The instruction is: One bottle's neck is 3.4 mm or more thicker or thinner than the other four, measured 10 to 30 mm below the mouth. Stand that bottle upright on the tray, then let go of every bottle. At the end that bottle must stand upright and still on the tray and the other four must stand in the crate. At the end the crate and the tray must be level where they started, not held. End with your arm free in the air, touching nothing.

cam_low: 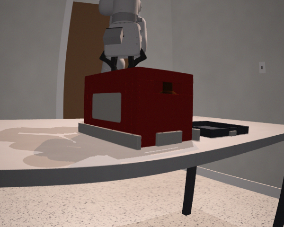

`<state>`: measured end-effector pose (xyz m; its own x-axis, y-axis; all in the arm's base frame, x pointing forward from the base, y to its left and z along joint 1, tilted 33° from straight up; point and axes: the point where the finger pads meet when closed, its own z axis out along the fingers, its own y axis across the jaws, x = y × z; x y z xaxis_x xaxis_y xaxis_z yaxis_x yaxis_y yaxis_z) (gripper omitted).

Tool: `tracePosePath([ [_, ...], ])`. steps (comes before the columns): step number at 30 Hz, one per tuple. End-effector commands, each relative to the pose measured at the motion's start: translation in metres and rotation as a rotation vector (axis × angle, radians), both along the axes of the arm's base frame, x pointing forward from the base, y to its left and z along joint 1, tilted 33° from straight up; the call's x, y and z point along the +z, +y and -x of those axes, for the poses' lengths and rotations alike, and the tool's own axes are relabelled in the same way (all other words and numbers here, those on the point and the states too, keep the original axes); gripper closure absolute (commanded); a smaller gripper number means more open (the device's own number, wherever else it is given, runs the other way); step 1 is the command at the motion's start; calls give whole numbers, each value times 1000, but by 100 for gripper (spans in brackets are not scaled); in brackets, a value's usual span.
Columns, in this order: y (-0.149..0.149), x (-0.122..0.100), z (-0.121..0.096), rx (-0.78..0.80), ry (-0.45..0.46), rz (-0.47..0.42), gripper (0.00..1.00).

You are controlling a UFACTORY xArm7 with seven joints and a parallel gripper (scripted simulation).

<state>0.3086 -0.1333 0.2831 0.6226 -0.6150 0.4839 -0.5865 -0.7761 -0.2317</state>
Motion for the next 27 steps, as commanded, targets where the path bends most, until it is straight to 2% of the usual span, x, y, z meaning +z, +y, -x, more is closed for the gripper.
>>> tracePosePath([
  [1,0,6,3,0,-4,2,100],
  [27,3,24,15,0,-4,2,100],
])
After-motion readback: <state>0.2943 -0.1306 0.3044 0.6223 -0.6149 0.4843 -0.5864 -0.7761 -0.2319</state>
